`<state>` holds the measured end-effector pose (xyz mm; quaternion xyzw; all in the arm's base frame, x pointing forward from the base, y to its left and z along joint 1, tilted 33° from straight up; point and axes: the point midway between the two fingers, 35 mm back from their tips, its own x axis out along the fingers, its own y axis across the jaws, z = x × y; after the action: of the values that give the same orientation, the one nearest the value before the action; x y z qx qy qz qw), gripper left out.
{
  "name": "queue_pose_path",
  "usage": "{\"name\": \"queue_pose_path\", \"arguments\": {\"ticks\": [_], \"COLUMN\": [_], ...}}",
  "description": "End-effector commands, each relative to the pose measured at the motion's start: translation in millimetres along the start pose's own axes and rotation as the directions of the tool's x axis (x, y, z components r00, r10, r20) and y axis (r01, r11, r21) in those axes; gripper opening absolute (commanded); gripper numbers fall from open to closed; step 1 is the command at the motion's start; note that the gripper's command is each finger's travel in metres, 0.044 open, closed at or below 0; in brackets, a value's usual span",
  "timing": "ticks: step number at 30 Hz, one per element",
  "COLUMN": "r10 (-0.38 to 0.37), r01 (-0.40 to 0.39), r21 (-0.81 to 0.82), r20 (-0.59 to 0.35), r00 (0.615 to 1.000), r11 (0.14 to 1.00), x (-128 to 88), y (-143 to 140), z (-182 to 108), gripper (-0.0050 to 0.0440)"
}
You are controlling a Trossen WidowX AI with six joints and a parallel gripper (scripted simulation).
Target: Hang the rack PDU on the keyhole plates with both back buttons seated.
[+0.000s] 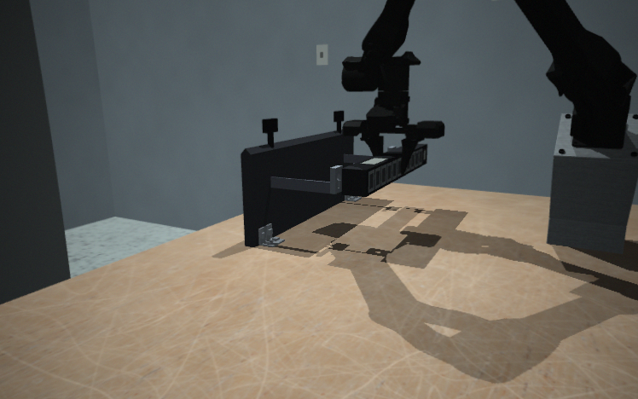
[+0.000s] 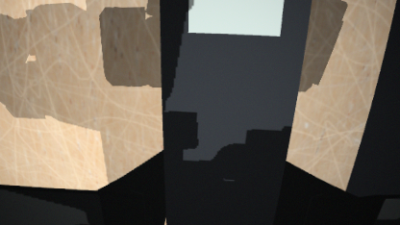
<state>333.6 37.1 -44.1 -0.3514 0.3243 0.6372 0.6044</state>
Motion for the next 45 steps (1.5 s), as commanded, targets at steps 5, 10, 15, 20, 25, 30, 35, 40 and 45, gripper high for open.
{"name": "queue_pose_path", "arguments": {"ticks": [5,10,15,20,25,30,35,40,45], "r10": [-0.02,-0.021,-0.024,-0.026,-0.026,-0.026,-0.027,-0.027,-0.029], "r01": [0.02,0.021,0.024,0.026,0.026,0.026,0.027,0.027,0.029], "r21": [-0.011,-0.011,-0.011,-0.011,-0.011,-0.011,-0.011,-0.011,-0.012], "r20": [-0.004,-0.004,-0.005,-0.005,-0.005,-0.005,-0.005,-0.005,-0.005], "r00": [1.0,1.0,1.0,1.0,1.0,1.0,1.0,1.0,1.0], "r11": [1.0,1.0,1.0,1.0,1.0,1.0,1.0,1.0,1.0], "x": [-6.8,-6.8,-7.0,-8.3,-9.9,-10.8,-10.9,-10.8,-10.5], "y": [-5.0,-5.2,-9.4,-13.2,-16.1,-20.1,-23.9,-26.3,-30.3], "z": [2.4,2.4,1.9,0.7,0.2,-0.8,-0.9,-0.6,0.7], "gripper": [-0.005,-0.005,-0.005,-0.005,-0.005,-0.005,-0.005,-0.005,-0.005]}}
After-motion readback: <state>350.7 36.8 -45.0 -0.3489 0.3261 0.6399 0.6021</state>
